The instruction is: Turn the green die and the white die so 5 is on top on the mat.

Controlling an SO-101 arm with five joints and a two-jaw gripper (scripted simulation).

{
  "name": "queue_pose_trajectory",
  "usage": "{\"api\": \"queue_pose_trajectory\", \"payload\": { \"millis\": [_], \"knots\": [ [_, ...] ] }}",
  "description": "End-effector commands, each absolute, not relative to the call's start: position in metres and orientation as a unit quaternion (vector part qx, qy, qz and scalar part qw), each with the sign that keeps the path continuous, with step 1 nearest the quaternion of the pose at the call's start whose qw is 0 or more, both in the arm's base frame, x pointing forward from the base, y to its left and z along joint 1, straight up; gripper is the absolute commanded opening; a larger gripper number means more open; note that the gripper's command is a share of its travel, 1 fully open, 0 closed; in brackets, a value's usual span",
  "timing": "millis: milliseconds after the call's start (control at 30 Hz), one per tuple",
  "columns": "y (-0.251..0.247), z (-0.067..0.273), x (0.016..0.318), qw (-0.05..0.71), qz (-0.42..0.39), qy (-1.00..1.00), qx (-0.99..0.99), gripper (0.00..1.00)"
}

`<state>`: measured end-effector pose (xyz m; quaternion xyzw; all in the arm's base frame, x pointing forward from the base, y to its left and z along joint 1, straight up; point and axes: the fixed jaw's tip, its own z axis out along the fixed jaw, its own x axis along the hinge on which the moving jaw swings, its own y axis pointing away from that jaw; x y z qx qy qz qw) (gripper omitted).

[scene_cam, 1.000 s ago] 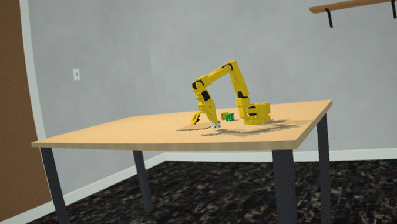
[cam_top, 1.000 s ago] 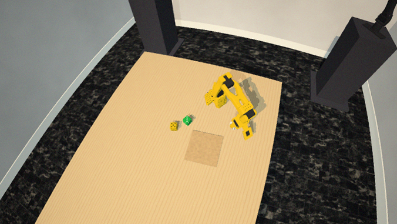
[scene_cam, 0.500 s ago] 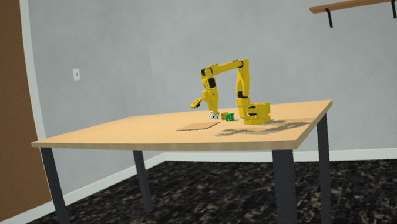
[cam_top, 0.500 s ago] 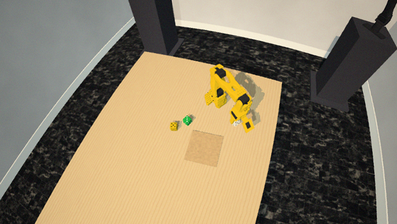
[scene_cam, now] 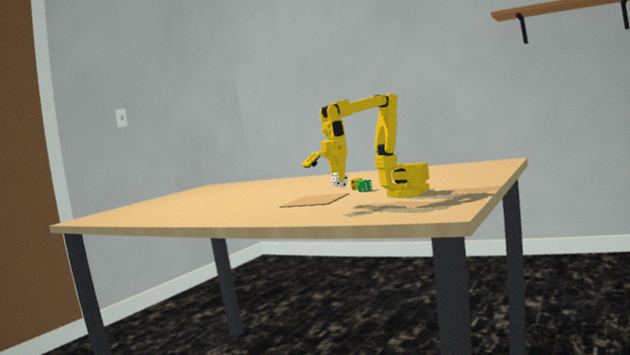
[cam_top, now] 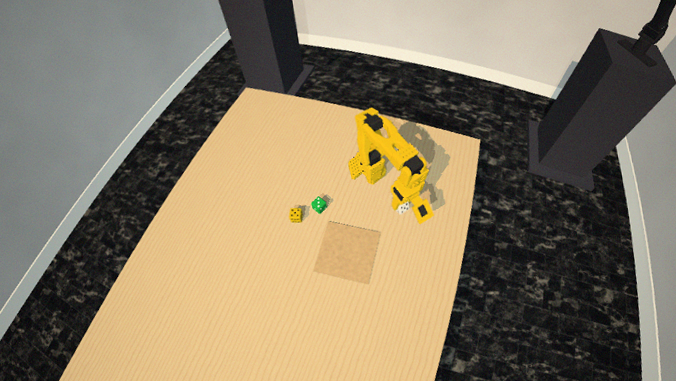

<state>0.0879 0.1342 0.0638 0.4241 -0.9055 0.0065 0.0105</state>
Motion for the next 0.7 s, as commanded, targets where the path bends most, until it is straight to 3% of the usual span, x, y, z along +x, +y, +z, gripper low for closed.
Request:
{"api": "queue_pose_trajectory", "payload": {
  "millis": [0,400,667],
  "knots": [
    [0.1381,0.0693,0.0890,-0.011,-0.006,-0.906,0.423,0.00],
    [0.1387,0.0690,0.0897,-0.017,-0.009,-0.906,0.423,0.00],
    [0.1448,0.0666,0.0959,-0.077,-0.042,-0.903,0.421,0.00]
  ]
}}
